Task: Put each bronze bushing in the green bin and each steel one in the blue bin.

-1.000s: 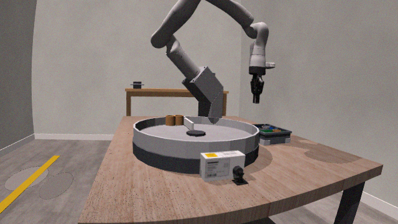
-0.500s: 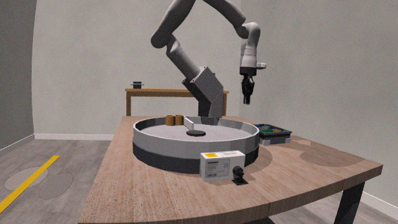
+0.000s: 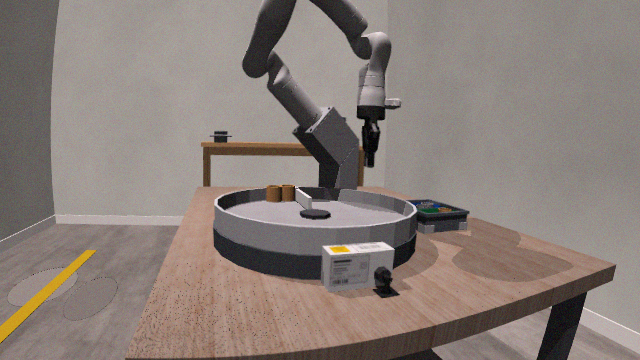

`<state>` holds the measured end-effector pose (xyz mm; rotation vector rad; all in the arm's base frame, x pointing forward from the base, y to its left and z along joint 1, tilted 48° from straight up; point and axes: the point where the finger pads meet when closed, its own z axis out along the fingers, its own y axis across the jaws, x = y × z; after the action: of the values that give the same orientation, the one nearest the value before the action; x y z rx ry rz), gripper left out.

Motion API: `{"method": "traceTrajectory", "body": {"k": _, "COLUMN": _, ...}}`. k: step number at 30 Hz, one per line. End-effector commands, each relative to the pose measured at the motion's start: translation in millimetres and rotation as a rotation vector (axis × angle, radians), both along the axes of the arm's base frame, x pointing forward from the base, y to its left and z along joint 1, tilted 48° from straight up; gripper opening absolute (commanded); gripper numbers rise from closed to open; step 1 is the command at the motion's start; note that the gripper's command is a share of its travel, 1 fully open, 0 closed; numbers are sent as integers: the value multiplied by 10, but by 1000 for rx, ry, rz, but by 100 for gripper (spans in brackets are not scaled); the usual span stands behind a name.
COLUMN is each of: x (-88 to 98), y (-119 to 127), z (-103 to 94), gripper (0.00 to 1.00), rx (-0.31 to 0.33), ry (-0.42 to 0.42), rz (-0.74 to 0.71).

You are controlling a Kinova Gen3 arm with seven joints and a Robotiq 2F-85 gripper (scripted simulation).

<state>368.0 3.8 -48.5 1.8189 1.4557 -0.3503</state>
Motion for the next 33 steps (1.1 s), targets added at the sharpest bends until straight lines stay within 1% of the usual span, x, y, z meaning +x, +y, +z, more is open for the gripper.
{"method": "traceTrajectory", "body": {"k": 1, "x": -5, "y": -151, "z": 204, "gripper": 18, "rx": 5, "ry": -12, "rz": -10}}
{"method": "traceTrajectory", "body": {"k": 2, "x": -5, "y": -151, "z": 204, "gripper": 18, "rx": 5, "ry": -12, "rz": -10}}
{"method": "traceTrajectory", "body": {"k": 3, "x": -26, "y": -229, "z": 273, "gripper": 18, "rx": 5, "ry": -12, "rz": -10}}
{"method": "traceTrajectory", "body": {"k": 6, "x": -26, "y": -229, "z": 273, "gripper": 18, "rx": 5, "ry": -12, "rz": -10}}
{"method": "traceTrajectory", "body": {"k": 11, "x": -129, "y": -617, "z": 615, "gripper": 18, "rx": 5, "ry": -12, "rz": -10}}
{"method": "traceTrajectory", "body": {"k": 14, "x": -129, "y": -617, "z": 615, "gripper": 18, "rx": 5, "ry": -12, "rz": -10}}
{"method": "traceTrajectory", "body": {"k": 17, "x": -191, "y": -850, "z": 820, "gripper": 18, "rx": 5, "ry": -12, "rz": -10}}
{"method": "traceTrajectory", "body": {"k": 19, "x": -191, "y": -850, "z": 820, "gripper": 18, "rx": 5, "ry": -12, "rz": -10}}
{"method": "traceTrajectory", "body": {"k": 21, "x": -232, "y": -1006, "z": 957, "gripper": 18, "rx": 5, "ry": -12, "rz": -10}}
{"method": "traceTrajectory", "body": {"k": 24, "x": -232, "y": -1006, "z": 957, "gripper": 18, "rx": 5, "ry": -12, "rz": -10}}
{"method": "traceTrajectory", "body": {"k": 29, "x": -336, "y": -1394, "z": 1299, "gripper": 18, "rx": 5, "ry": -12, "rz": -10}}
{"method": "traceTrajectory", "body": {"k": 32, "x": -336, "y": -1394, "z": 1299, "gripper": 18, "rx": 5, "ry": -12, "rz": -10}}
{"method": "traceTrajectory", "body": {"k": 33, "x": -356, "y": -1472, "z": 1368, "gripper": 18, "rx": 5, "ry": -12, "rz": -10}}
